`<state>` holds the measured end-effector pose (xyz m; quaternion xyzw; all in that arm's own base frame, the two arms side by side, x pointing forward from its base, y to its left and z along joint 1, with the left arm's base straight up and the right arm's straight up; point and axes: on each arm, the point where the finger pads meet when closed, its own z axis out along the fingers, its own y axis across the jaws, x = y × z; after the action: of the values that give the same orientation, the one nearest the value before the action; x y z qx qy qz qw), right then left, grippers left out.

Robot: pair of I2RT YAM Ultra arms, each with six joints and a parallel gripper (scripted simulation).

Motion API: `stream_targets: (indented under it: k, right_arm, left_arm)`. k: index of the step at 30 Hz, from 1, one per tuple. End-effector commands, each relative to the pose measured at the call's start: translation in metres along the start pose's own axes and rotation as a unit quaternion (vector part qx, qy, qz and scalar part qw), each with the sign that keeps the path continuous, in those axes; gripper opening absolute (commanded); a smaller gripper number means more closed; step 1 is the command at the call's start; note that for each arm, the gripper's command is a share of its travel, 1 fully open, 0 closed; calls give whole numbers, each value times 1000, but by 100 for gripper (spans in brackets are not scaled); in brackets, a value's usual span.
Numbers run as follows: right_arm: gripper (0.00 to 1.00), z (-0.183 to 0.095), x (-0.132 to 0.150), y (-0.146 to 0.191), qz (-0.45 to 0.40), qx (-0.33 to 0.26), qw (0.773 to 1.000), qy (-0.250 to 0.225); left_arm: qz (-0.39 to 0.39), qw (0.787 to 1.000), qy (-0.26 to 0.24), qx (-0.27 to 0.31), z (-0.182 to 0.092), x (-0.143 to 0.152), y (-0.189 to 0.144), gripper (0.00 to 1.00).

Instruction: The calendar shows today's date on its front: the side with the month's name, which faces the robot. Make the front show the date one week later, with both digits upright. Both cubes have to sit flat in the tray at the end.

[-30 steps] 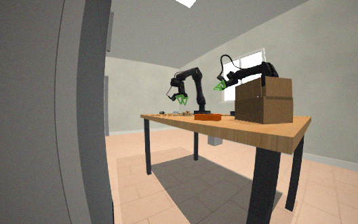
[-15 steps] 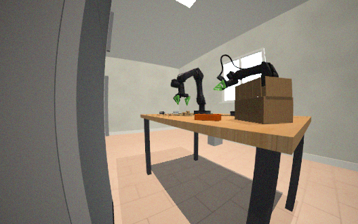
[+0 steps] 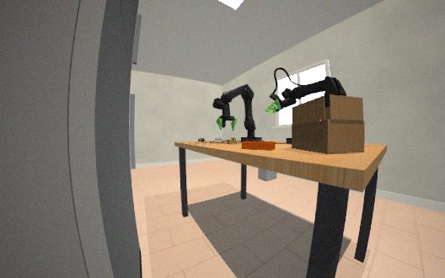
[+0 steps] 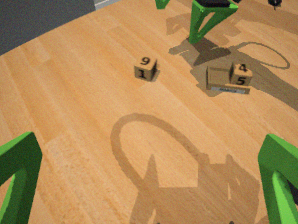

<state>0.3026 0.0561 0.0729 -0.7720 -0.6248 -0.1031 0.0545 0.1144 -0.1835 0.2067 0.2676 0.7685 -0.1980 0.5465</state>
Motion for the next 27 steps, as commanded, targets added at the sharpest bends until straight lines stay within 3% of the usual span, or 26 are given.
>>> stream_targets:
  k: [1,7,11,17,21,27]
  right_arm:
    - [100,-13,1,7,7,-26,1000,7]
    - [100,-10,2,6,5,-20,1000,6]
    - [55,-12,-13,-7,-26,-2,999,-27]
    - [55,-16,-53,-47,-150,79,980,-106]
    - [55,-17,-58,-54,-193,94,970,-111]
    - [55,-19,-70,-71,-331,133,928,-107]
  left_arm:
    - [-6,1000,-8,-2,-2,-9,0,100]
    - [-6,1000,-8,-2,-2,-9,0,100]
    - [-6,1000,-1,21,-3,-10,-9,100]
    - [5,997,38,71,3,4,-17,100]
    - [12,995,51,87,5,11,-20,100]
    - [14,989,61,131,8,14,-23,100]
